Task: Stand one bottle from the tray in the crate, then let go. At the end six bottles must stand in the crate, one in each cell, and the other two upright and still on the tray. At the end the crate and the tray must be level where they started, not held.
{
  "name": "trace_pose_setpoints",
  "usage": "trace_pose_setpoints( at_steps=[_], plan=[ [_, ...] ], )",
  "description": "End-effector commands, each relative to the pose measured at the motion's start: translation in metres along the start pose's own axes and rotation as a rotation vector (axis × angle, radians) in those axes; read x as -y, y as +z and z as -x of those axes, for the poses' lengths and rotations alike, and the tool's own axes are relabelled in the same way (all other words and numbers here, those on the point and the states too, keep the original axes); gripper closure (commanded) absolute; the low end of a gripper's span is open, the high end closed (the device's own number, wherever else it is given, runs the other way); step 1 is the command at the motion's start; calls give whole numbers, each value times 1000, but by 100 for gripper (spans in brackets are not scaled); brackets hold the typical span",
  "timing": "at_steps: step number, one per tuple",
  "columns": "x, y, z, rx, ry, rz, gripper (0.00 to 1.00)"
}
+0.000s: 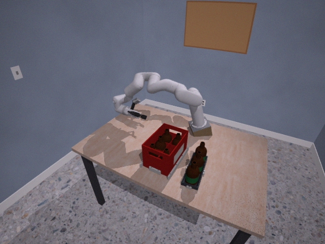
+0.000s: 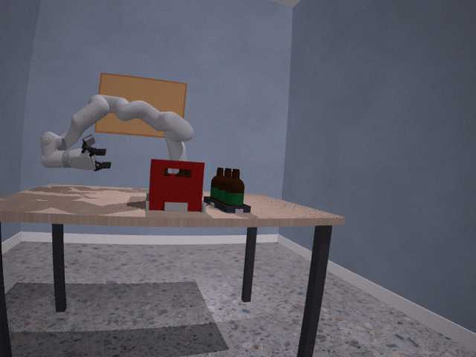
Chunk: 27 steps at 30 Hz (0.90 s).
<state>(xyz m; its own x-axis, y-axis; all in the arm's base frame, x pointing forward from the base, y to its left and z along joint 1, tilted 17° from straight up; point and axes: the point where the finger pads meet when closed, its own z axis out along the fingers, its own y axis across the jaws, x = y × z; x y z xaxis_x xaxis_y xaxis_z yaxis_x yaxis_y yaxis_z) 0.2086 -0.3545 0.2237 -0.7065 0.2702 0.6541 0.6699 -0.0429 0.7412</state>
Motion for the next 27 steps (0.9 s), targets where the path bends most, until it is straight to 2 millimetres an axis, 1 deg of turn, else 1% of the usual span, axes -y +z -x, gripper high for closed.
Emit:
trace_pose_setpoints(
  at_steps=[1, 20, 27],
  plan=[
    [-1, -1, -1, 2, -2, -2, 0],
    [-1, -1, -1, 3, -1, -3, 0],
    [-4, 1, 3, 8, 10, -32, 0]
  ],
)
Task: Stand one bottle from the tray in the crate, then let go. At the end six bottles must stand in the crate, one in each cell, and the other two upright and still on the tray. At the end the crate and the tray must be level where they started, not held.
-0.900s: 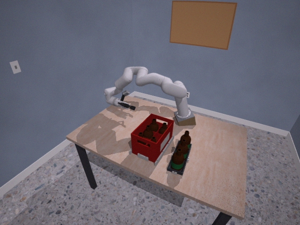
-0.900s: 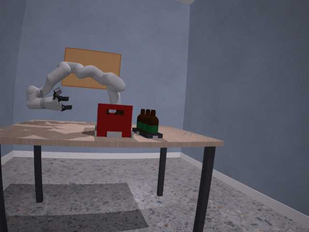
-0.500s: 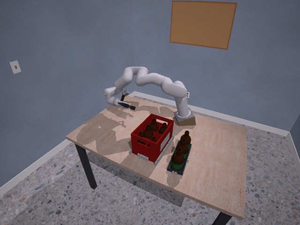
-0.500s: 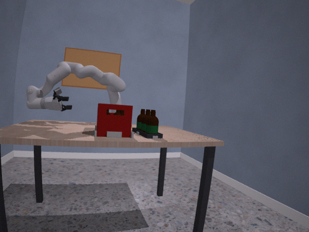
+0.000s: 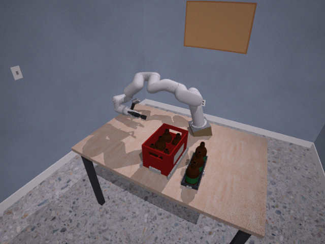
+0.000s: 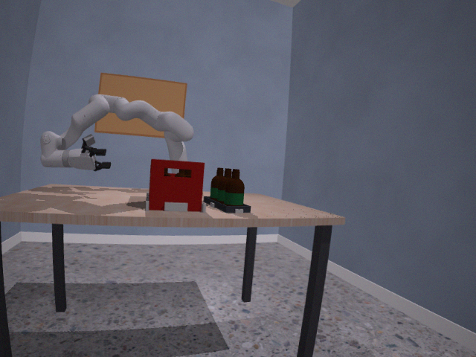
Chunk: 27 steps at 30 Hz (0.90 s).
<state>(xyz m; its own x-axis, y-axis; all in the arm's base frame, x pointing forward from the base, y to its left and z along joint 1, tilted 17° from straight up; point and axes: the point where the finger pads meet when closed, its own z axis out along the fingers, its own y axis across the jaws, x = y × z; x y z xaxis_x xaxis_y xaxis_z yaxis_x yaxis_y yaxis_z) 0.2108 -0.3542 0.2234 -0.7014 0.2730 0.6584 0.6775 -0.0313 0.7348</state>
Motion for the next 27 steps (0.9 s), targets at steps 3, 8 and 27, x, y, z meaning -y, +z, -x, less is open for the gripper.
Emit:
trace_pose_setpoints(
  at_steps=[3, 8, 27],
  plan=[
    [-7, 2, 5, 13, 16, -51, 0],
    [-12, 5, 10, 25, 34, -99, 0],
    [-98, 31, 67, 283, 134, -606, 0]
  ],
)
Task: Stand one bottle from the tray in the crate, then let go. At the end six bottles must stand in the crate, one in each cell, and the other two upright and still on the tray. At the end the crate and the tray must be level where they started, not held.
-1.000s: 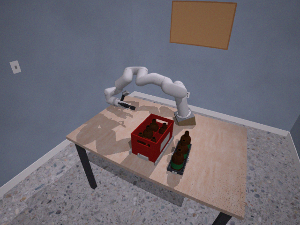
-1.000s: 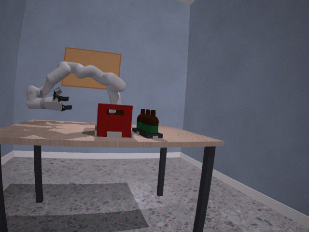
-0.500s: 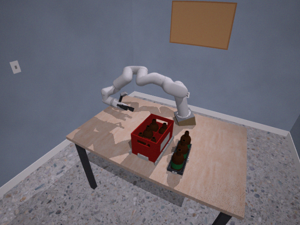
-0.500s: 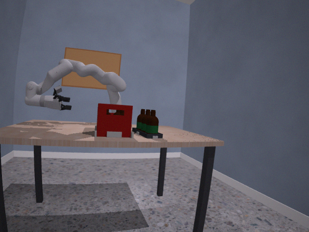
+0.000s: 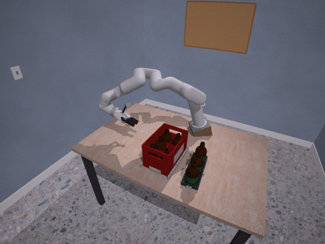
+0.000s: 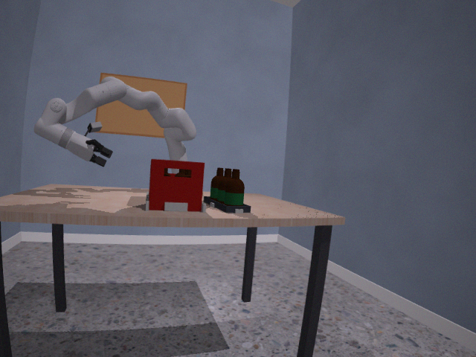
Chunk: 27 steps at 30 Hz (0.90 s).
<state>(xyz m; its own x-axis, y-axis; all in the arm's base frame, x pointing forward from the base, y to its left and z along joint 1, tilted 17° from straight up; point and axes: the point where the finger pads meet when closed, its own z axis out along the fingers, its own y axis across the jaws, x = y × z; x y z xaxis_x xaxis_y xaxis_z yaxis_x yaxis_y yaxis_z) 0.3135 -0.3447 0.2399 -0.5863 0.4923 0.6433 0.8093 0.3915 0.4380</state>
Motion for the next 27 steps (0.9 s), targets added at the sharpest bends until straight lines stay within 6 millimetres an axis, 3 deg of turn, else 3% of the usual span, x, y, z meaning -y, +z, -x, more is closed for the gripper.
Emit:
trace_pose_setpoints(
  at_steps=[1, 2, 14, 16, 26, 27],
  plan=[
    [-27, -8, 9, 99, 23, -114, 0],
    [-38, -11, 12, 134, 26, -148, 0],
    [-39, -11, 12, 137, 26, -150, 0],
    [-65, -18, 16, 221, 27, -219, 0],
    [-65, -18, 16, 221, 27, -219, 0],
    [-80, -22, 17, 268, 25, -251, 0]
  ],
)
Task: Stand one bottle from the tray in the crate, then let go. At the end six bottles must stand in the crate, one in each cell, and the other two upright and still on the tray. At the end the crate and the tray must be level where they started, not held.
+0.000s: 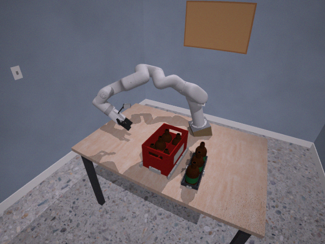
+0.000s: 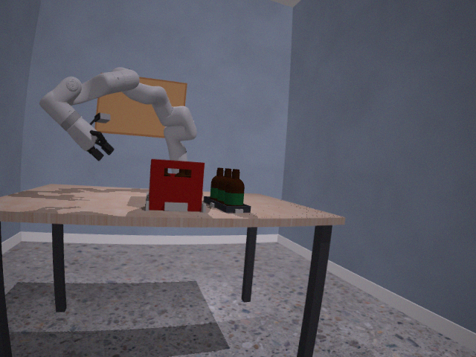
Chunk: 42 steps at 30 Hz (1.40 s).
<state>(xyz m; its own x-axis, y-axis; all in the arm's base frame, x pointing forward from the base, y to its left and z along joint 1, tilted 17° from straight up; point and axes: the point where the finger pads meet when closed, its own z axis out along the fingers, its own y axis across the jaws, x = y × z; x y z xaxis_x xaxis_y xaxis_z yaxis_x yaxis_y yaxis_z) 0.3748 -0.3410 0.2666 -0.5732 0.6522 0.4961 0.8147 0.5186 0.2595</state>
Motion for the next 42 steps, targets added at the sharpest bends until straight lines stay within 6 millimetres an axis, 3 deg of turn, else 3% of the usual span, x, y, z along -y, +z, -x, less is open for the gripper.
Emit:
trace_pose_setpoints(
  at_steps=[1, 11, 13, 23, 25, 35, 36, 42],
  plan=[
    [-30, -16, 3, 102, -6, -60, 0],
    [-30, -16, 3, 102, -6, -60, 0],
    [-37, -22, -14, 122, -44, -110, 0],
    [-37, -22, -14, 122, -44, -110, 0],
    [-35, -23, -40, 108, -97, -164, 0],
    [-35, -23, -40, 108, -97, -164, 0],
    [-34, -24, -52, 101, -125, -192, 0],
    [-34, -24, -52, 101, -125, -192, 0]
  ],
)
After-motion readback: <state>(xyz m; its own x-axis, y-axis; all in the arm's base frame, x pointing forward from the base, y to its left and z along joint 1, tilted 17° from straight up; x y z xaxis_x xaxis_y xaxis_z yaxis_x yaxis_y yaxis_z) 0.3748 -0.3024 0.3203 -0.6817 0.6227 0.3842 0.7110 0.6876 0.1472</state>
